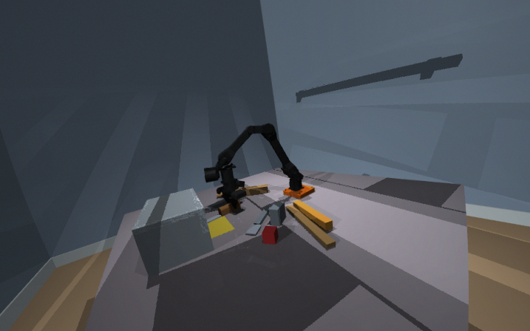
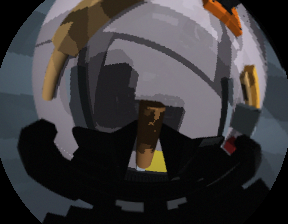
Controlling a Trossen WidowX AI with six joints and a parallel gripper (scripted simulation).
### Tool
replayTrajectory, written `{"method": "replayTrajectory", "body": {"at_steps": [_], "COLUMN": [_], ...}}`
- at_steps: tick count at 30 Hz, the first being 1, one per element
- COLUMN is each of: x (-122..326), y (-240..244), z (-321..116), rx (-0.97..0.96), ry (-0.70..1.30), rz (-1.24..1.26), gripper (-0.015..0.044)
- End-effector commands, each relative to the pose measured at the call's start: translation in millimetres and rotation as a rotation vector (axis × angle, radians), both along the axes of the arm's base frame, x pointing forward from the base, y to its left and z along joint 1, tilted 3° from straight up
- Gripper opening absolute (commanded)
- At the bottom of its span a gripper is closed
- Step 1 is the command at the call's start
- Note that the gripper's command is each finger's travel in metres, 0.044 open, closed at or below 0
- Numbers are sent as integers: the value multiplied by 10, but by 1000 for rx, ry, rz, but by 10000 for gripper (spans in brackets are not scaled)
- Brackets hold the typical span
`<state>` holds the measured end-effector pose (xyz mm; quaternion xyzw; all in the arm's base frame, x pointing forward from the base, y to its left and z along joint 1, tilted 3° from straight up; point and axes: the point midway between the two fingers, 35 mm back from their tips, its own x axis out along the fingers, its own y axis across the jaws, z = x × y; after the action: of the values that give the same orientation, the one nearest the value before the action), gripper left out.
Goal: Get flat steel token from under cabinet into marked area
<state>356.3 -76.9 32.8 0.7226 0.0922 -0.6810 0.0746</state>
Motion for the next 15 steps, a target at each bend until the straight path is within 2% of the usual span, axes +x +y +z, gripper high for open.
{"method": "replayTrajectory", "body": {"at_steps": [1,15], "x": [-59,-211], "y": [-17,-56], "z": [-12,-23], "rx": [1,1], "ry": [2,3], "rz": [1,1], "gripper": [0,0]}}
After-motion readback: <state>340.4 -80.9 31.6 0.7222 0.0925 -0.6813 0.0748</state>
